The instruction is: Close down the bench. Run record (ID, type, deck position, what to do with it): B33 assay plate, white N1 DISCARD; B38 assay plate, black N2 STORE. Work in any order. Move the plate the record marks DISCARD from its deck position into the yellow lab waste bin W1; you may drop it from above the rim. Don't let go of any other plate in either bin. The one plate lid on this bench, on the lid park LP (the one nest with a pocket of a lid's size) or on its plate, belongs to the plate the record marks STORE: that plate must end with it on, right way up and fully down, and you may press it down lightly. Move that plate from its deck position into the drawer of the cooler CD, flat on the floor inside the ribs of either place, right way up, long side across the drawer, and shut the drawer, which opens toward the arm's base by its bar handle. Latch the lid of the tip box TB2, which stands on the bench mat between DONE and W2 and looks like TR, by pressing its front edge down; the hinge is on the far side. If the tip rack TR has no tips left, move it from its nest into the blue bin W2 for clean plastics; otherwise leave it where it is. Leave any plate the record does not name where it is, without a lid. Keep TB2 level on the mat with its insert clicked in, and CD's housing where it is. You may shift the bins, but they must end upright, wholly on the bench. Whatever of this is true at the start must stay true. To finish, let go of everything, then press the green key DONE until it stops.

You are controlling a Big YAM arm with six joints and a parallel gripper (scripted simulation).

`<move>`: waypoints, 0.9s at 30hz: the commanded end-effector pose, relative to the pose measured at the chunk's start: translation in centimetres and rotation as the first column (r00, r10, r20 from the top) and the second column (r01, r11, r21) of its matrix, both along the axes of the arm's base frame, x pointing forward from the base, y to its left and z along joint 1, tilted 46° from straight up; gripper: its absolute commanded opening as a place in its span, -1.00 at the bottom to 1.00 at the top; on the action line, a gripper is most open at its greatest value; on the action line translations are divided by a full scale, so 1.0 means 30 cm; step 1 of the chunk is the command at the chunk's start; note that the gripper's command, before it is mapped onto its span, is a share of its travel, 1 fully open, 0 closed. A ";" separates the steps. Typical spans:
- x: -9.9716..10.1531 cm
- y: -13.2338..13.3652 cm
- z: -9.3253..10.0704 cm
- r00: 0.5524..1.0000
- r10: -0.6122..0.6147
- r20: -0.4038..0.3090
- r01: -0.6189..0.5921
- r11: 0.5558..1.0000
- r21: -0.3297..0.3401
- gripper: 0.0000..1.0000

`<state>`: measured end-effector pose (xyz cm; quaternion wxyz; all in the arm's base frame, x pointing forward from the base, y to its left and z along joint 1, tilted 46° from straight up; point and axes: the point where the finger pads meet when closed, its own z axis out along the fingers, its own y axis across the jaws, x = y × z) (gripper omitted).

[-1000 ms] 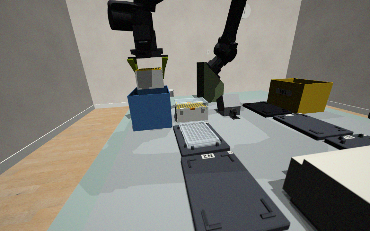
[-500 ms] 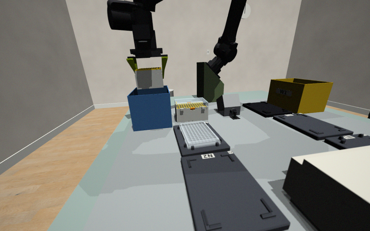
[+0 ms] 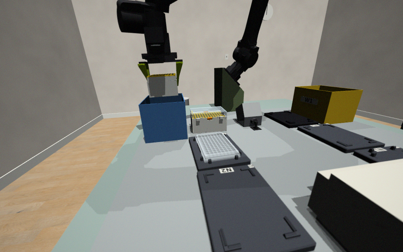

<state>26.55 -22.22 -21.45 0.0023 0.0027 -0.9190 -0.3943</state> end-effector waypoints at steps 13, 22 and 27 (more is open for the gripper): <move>0.087 -0.128 0.023 0.998 -0.001 0.065 0.006 0.997 -0.077 -1.00; 0.087 -0.128 0.023 0.998 -0.001 0.065 0.006 0.997 -0.077 -1.00; 0.087 -0.128 0.023 0.998 -0.001 0.065 0.006 0.997 -0.077 1.00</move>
